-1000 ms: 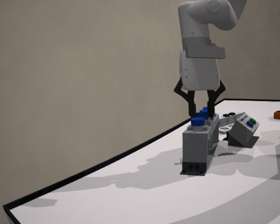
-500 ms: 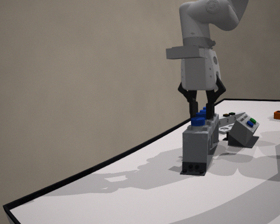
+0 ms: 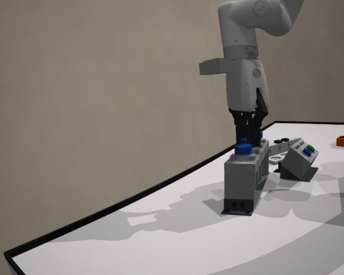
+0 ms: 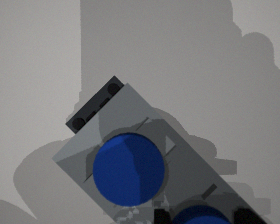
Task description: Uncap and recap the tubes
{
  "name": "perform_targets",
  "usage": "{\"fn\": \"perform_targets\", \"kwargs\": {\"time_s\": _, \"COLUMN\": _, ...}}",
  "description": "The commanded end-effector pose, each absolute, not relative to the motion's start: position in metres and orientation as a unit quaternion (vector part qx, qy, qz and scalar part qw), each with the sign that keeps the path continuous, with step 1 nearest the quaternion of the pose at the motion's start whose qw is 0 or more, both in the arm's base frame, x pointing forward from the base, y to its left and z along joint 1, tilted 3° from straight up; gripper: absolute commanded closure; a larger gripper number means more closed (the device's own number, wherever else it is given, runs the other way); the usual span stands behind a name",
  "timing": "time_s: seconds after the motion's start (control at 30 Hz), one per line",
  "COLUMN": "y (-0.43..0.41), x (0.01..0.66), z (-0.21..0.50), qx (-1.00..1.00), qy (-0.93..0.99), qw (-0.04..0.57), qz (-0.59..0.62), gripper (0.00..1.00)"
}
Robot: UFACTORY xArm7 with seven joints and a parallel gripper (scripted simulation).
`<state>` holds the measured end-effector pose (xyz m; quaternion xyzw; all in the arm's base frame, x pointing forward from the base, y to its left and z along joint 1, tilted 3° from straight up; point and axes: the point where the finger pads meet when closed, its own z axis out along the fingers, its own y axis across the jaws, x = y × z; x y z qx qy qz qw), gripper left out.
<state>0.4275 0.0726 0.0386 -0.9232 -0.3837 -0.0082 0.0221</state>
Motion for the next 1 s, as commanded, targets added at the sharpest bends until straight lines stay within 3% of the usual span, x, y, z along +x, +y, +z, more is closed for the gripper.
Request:
{"fn": "perform_targets", "kwargs": {"time_s": 0.0, "y": 0.0725, "x": 0.4290, "z": 0.0400, "qx": -0.924, "qy": -0.382, "qw": 0.021, "qz": -0.009, "gripper": 1.00}}
{"fn": "perform_targets", "kwargs": {"time_s": 0.37, "y": 0.0725, "x": 0.4290, "z": 0.0400, "qx": -0.924, "qy": -0.382, "qw": 0.021, "qz": -0.009, "gripper": 1.00}}
{"fn": "perform_targets", "kwargs": {"time_s": 0.97, "y": 0.0725, "x": 0.4290, "z": 0.0403, "qx": -0.702, "qy": -0.712, "qw": 0.015, "qz": -0.017, "gripper": 1.00}}
